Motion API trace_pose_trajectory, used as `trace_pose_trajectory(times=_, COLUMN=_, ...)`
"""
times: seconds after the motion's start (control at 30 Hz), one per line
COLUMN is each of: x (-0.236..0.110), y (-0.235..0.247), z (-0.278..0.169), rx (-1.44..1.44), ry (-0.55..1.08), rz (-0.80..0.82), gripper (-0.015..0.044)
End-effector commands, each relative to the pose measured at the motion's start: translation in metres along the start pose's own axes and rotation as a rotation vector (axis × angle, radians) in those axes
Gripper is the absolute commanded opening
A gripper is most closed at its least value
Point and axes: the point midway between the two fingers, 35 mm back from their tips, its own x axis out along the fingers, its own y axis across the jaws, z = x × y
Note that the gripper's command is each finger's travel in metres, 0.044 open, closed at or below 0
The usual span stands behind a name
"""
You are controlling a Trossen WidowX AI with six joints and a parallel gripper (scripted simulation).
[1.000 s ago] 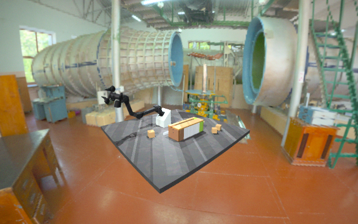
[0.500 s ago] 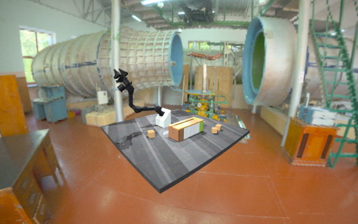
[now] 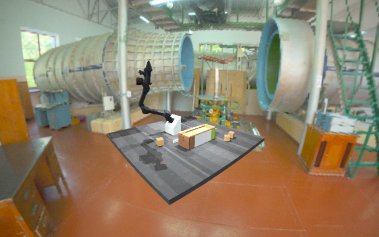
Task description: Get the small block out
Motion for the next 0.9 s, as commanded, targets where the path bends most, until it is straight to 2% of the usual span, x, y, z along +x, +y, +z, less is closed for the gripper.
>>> trace_pose_trajectory(times=0.0, x=0.004, y=-0.027, z=-0.063, rx=0.152, ry=0.174, rz=-0.116, gripper=0.0400)
trace_pose_trajectory(times=0.33, x=-0.009, y=-0.076, z=-0.133, rx=0.265, ry=0.346, rz=-0.313, gripper=0.0400)
trace_pose_trajectory(times=0.6, x=-0.040, y=-0.115, z=-0.203, rx=0.424, ry=0.507, rz=-0.509, gripper=0.0400)
trace_pose_trajectory(times=0.7, x=-0.055, y=-0.128, z=-0.227, rx=0.493, ry=0.562, rz=-0.602, gripper=0.0400)
trace_pose_trajectory(times=0.87, x=-0.106, y=-0.159, z=-0.286, rx=0.662, ry=0.685, rz=-0.877, gripper=0.0400)
